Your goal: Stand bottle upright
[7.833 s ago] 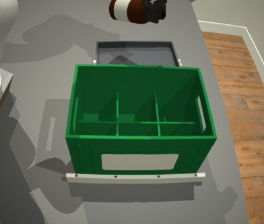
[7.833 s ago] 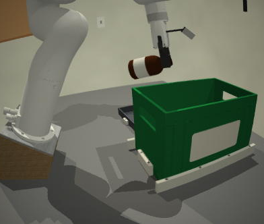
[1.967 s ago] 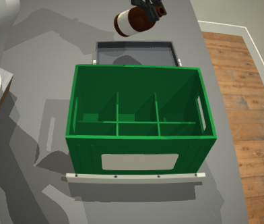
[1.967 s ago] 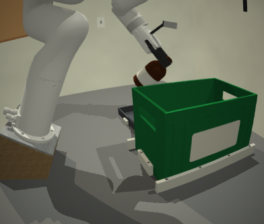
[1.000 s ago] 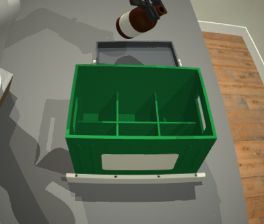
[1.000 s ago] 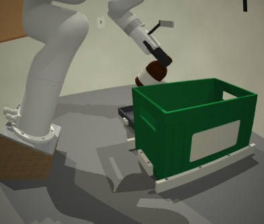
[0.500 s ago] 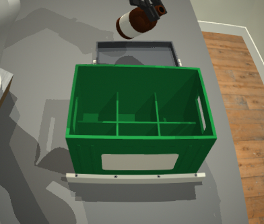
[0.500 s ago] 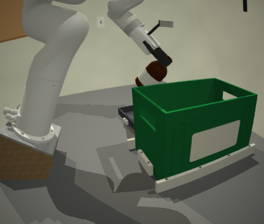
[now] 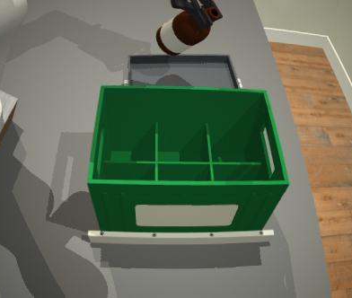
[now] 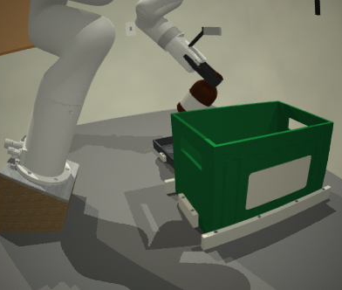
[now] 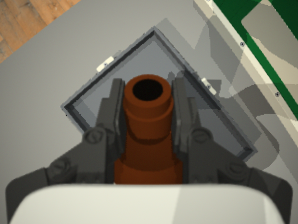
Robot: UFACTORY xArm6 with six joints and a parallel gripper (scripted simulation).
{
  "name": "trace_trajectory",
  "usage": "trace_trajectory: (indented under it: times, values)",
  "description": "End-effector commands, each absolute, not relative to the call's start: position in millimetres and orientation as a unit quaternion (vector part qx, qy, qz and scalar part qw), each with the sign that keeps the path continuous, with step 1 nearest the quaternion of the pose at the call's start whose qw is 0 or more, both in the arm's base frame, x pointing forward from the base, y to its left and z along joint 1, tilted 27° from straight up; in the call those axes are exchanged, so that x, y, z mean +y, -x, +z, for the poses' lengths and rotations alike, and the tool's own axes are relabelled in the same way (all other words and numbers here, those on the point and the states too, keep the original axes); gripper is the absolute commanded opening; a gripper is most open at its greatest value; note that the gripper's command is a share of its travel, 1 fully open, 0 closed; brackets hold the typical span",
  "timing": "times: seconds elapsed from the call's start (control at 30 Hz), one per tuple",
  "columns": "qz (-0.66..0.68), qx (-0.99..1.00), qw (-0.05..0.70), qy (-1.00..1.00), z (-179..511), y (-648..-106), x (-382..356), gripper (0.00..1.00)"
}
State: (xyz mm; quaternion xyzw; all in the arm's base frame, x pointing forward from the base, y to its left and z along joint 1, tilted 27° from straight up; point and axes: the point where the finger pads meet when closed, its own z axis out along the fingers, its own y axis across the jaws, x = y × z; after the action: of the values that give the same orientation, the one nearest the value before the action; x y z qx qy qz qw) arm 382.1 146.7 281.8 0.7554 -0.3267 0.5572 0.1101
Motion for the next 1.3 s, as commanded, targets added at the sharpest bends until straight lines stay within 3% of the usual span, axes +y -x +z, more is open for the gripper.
trace_trajectory:
  times: [0.0, 1.27]
  values:
    - [0.572, -0.325, 0.115, -0.744, 282.9, -382.1, 147.5, 0.0]
    - [0.598, -0.321, 0.123, -0.724, 283.9, -381.6, 148.8, 0.0]
